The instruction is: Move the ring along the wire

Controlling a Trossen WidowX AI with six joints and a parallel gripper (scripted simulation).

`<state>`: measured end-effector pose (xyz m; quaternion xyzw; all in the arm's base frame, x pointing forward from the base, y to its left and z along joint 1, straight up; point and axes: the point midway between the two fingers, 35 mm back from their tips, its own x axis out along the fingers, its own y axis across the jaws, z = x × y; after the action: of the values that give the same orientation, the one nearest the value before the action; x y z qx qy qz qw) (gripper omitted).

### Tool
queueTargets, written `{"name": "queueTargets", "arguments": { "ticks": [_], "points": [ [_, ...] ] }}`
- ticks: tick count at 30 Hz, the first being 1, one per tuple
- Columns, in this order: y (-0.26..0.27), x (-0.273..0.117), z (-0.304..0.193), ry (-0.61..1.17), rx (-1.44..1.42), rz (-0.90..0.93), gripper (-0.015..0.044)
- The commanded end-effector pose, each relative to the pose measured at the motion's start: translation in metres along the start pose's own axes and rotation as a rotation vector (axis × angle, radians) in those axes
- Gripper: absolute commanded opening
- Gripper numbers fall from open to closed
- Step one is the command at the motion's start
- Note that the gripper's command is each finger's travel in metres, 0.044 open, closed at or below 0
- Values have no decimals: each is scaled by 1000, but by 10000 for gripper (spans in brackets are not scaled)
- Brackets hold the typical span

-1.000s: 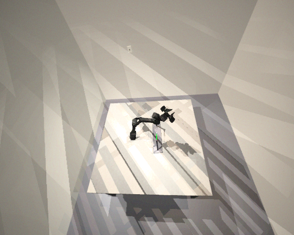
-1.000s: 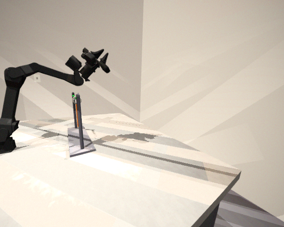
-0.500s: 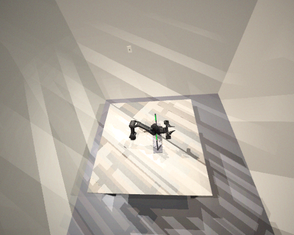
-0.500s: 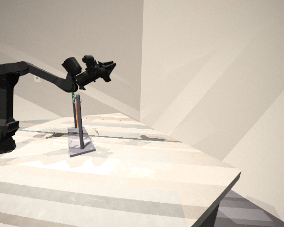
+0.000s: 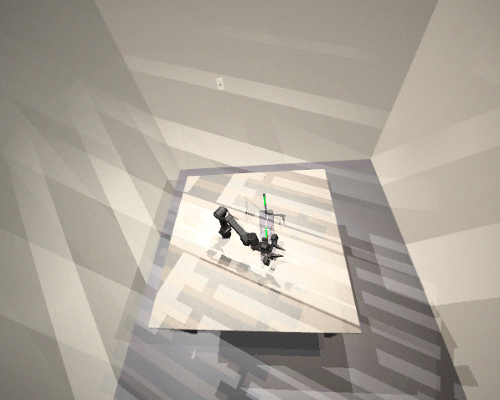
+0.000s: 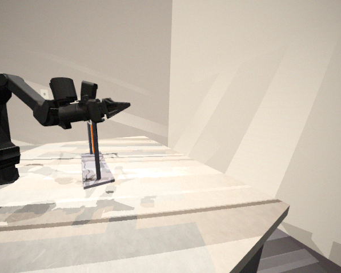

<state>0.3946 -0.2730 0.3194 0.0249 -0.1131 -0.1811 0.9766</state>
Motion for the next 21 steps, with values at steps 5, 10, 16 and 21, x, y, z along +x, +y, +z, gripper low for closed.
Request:
{"name": "queueTargets", "arguments": {
  "ticks": [5,10,16,21],
  "points": [
    [-52,-71,-57,208,-107,-43,160],
    [-39,-110,-81,280,-120,36,160],
    [-17,-158,-110,343,-135,138,160],
    [4,-199,-132,381,-122,222,160]
  ]
}}
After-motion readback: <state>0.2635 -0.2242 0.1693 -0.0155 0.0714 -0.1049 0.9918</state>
